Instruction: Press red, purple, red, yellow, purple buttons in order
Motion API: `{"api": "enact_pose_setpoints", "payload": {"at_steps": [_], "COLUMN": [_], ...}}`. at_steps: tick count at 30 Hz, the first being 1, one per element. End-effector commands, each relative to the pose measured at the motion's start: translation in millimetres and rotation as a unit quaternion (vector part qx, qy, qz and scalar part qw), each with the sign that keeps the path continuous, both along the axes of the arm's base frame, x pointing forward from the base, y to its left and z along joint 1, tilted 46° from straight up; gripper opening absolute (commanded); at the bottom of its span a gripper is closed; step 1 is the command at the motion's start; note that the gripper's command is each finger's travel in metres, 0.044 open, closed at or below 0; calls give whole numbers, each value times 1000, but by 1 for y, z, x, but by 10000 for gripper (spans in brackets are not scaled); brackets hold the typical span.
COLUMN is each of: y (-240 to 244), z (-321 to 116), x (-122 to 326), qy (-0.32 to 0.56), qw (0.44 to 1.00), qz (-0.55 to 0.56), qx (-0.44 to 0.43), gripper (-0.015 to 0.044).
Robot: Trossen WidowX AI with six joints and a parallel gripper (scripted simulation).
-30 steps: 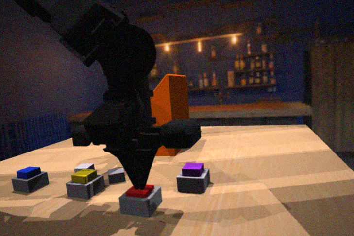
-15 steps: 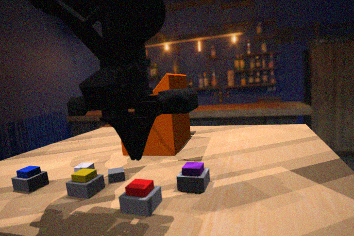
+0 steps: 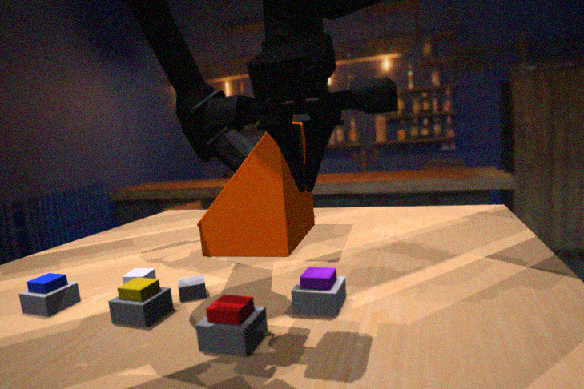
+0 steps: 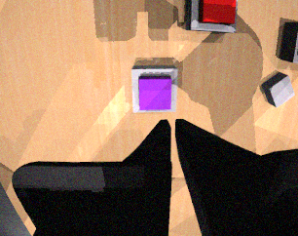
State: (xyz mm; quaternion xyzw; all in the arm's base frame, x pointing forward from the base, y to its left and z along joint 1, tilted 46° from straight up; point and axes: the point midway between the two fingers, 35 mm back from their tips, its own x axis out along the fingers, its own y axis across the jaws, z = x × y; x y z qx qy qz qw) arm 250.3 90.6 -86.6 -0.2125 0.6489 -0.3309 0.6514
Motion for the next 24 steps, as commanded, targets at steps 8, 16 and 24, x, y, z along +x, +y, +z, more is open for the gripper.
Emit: {"api": "enact_pose_setpoints", "payload": {"at_steps": [8, 16, 24], "y": [-20, -42, -50], "z": [-28, -49, -56], "x": [-10, -14, -14], "qy": [-5, -5, -5], "qw": [1000, 1000, 1000], "qz": [-8, -8, -8], "qx": [-2, -3, -3], "gripper": [20, 20, 20]}}
